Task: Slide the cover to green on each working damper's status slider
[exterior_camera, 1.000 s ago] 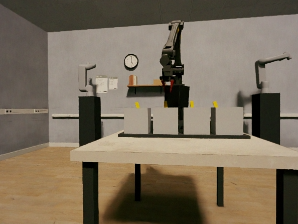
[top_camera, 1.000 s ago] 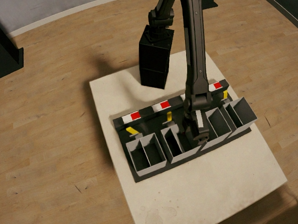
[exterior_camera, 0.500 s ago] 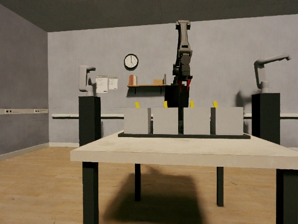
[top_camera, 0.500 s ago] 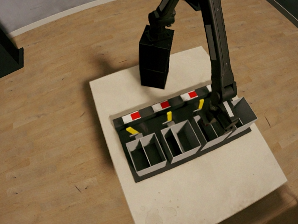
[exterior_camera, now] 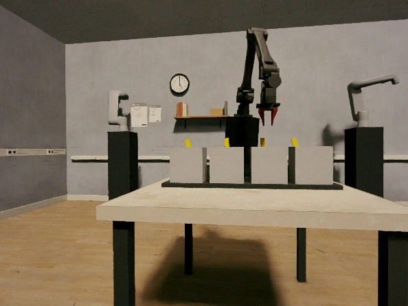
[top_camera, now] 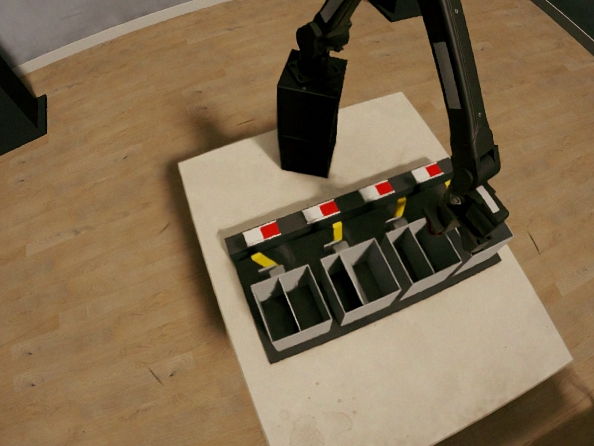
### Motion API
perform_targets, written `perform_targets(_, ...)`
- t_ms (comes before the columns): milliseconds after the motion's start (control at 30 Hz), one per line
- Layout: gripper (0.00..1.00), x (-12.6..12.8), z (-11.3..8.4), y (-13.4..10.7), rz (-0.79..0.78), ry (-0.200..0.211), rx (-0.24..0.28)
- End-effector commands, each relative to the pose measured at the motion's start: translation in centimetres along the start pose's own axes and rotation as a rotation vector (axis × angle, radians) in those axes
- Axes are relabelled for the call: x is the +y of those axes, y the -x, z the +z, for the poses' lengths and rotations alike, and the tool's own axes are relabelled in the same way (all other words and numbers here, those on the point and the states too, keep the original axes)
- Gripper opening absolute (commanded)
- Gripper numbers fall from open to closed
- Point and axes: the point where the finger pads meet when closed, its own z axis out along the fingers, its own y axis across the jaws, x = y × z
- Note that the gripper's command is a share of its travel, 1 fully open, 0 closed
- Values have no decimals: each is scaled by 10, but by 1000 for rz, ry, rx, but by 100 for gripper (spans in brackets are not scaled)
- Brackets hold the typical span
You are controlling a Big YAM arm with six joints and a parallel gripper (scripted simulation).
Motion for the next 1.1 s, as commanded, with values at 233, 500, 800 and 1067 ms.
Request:
perform_targets(233,36,4,-21,25,21,7,-55)
perform_targets(500,36,4,-21,25,20,7,-55)
perform_targets(800,36,4,-21,25,20,7,-55)
perform_targets(1067,36,4,-21,25,20,7,-55)
